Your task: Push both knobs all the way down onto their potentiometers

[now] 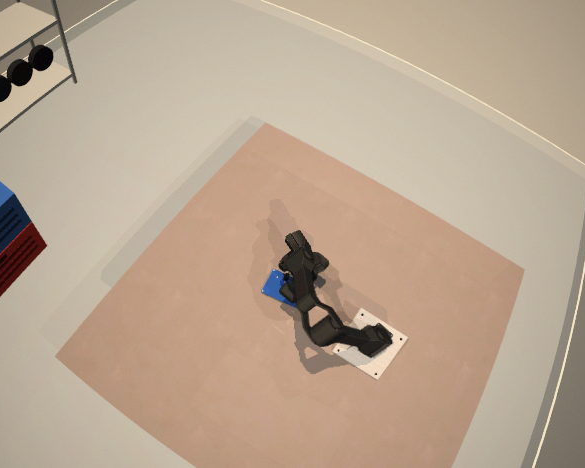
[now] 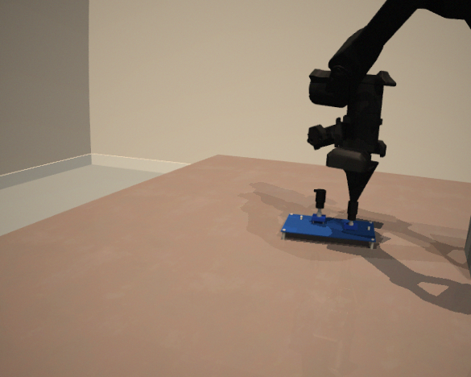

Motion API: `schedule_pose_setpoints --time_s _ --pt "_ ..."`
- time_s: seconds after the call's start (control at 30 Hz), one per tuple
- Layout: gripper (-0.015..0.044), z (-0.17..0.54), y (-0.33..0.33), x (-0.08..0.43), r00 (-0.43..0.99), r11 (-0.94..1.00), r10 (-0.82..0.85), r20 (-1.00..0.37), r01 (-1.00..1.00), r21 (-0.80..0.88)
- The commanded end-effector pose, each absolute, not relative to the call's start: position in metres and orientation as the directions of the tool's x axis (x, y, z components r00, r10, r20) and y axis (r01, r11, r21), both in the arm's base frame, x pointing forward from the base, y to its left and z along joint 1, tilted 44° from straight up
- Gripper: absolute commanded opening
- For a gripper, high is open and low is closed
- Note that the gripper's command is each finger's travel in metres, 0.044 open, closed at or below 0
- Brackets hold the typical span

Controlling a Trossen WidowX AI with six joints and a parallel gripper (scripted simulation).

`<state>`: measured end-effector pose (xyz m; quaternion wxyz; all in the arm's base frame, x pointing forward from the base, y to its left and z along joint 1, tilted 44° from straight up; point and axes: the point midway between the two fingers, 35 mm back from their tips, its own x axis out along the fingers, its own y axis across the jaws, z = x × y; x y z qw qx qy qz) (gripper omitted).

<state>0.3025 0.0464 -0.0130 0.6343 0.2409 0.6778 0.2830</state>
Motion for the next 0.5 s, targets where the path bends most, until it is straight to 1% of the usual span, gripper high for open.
schedule_pose_setpoints --time_s 0.0,0.47 --pt "0.0000 -0.0223 0.0589 0.3026 -0.102 0.717 0.689 -0.718 -0.050 0.695" --pt "0.0000 -0.0238 0.0604 0.3024 -0.102 0.717 0.689 -0.718 -0.050 0.695"
